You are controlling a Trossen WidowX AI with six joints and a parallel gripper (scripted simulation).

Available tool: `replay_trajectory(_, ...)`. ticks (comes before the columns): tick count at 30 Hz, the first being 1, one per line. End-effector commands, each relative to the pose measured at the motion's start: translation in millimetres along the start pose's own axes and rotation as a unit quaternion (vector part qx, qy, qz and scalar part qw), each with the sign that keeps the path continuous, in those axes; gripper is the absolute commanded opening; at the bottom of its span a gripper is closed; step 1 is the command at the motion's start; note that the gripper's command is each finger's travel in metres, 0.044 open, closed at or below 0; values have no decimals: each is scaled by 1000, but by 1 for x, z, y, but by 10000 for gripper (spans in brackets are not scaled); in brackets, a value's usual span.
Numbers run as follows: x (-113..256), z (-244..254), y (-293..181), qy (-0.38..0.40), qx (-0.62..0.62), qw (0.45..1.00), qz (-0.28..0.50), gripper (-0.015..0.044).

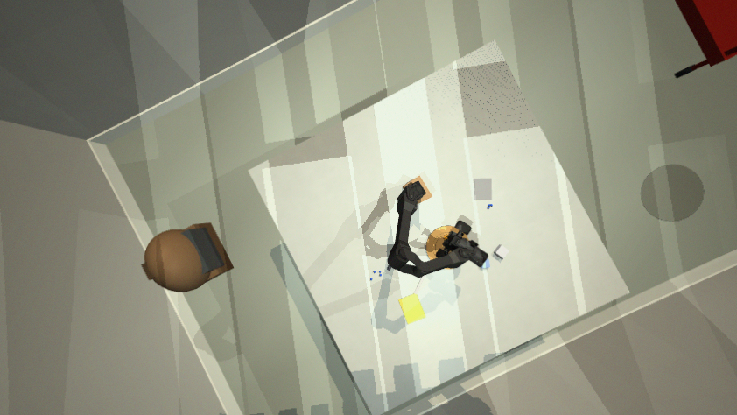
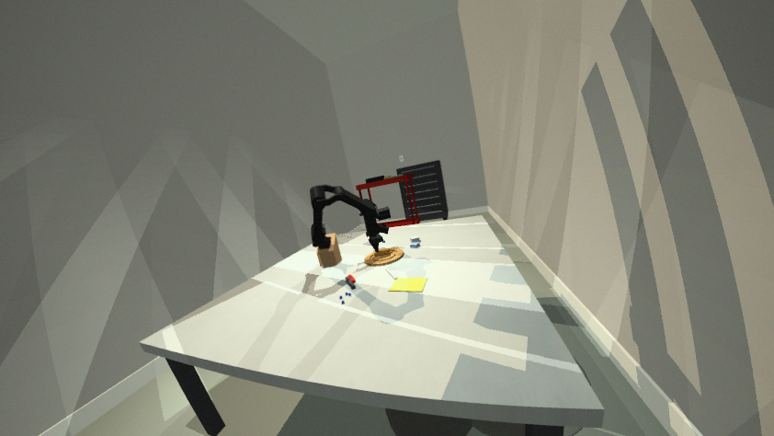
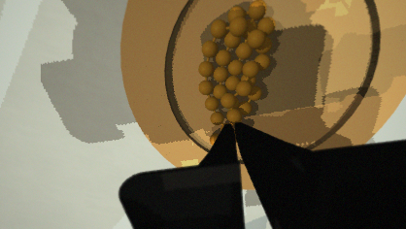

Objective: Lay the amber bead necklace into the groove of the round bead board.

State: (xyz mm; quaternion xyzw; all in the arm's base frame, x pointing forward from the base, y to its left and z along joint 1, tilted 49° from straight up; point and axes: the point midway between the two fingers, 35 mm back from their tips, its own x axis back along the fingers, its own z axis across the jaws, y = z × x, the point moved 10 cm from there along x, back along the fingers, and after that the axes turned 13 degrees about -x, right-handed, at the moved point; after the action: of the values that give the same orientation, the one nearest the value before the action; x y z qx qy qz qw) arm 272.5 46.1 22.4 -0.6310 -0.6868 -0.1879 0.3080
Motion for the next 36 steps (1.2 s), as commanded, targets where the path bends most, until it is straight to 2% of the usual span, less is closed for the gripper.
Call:
replay_trajectory(1, 1, -6, -3, 1, -1, 1000, 0, 0)
replay_trajectory(20, -10, -18, -9, 1, 0, 1000, 0, 0)
replay_trajectory(36, -1, -18, -9, 2, -1, 1000, 0, 420)
